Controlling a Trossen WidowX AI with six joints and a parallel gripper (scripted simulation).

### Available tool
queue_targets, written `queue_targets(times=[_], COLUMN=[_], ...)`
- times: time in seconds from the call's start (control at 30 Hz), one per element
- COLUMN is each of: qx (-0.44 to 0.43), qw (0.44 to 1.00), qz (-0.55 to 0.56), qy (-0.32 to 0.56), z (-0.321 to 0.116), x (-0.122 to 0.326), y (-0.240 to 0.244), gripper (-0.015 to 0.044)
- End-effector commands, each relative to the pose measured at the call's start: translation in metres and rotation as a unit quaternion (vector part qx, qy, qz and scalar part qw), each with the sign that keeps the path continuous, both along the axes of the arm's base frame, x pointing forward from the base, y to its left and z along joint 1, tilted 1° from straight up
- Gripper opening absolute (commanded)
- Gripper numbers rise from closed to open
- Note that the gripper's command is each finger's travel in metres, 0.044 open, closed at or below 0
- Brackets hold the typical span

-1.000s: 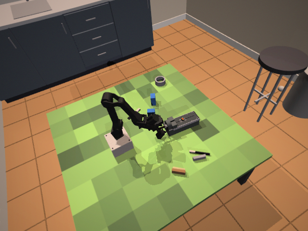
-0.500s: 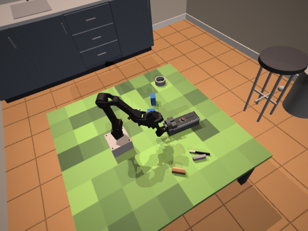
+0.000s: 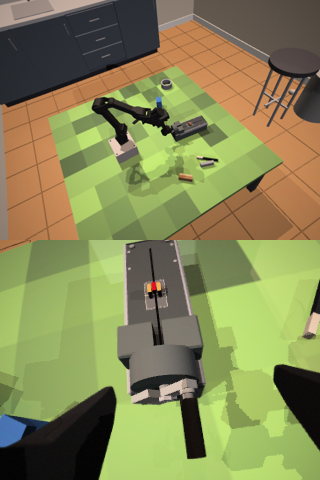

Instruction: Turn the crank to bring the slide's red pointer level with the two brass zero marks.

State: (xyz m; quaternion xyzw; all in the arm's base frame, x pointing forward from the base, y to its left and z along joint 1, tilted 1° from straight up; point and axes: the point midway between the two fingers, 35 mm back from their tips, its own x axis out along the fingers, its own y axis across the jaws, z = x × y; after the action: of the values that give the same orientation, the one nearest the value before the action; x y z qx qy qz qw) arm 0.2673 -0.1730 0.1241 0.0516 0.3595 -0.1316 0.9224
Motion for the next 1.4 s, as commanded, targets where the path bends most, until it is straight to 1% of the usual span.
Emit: queue_targets(times=[0.0,0.4,0.73,0.83,1.07,1.37], qx=[0.0,-0.024,-0.048,-0.048,-0.048,-0.048], qw=[1.0,0.999,0.998,0.998,0.998,0.998], qz=[0.001,-0.011,-0.021,-0.021,-0.021,-0.021], qy=[0.001,0.024,0.035,0.036,0.036,0.036], z=[0.011,0.021,0.02,0.015,-0.035,-0.036], x=[-0.001,0.064,0.123,0.125,0.127,0.127], y=[0.001,-0.017,-0.021,-0.022,-0.022,-0.022], gripper=[0.044,0.044,0.044,0.044,0.044,0.044])
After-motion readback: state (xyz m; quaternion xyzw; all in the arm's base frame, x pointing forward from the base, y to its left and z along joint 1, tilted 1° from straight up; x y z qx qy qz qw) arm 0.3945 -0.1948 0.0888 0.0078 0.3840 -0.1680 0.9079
